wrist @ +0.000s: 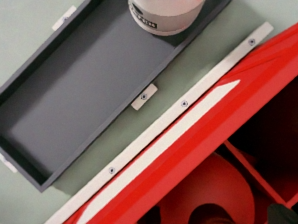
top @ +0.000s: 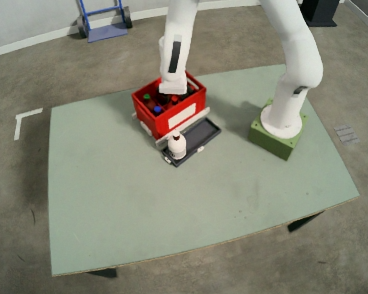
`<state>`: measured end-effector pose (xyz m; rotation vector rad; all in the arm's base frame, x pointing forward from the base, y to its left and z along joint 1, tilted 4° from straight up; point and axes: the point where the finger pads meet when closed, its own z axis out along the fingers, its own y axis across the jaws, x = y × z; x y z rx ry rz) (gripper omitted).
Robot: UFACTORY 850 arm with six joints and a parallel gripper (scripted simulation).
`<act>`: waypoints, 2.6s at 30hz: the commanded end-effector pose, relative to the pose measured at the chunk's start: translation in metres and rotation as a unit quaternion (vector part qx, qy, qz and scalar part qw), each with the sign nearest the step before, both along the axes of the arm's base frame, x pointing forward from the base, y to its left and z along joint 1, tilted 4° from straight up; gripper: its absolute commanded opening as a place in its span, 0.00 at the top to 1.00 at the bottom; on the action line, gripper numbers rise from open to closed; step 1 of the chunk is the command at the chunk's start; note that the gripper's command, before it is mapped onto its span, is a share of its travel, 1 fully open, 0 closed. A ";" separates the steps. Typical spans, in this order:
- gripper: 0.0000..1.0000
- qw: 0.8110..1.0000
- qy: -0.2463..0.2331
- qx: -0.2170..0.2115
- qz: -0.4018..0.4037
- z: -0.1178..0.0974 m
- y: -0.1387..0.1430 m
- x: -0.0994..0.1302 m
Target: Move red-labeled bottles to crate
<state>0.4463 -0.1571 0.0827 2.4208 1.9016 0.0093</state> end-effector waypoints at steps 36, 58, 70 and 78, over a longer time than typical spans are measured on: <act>0.34 1.000 -0.001 0.000 0.000 0.039 0.002 -0.001; 0.34 1.000 -0.001 0.000 0.000 0.079 0.003 -0.003; 0.34 1.000 -0.001 0.000 0.000 0.084 0.004 -0.003; 1.00 1.000 -0.001 0.000 0.000 0.084 0.004 -0.003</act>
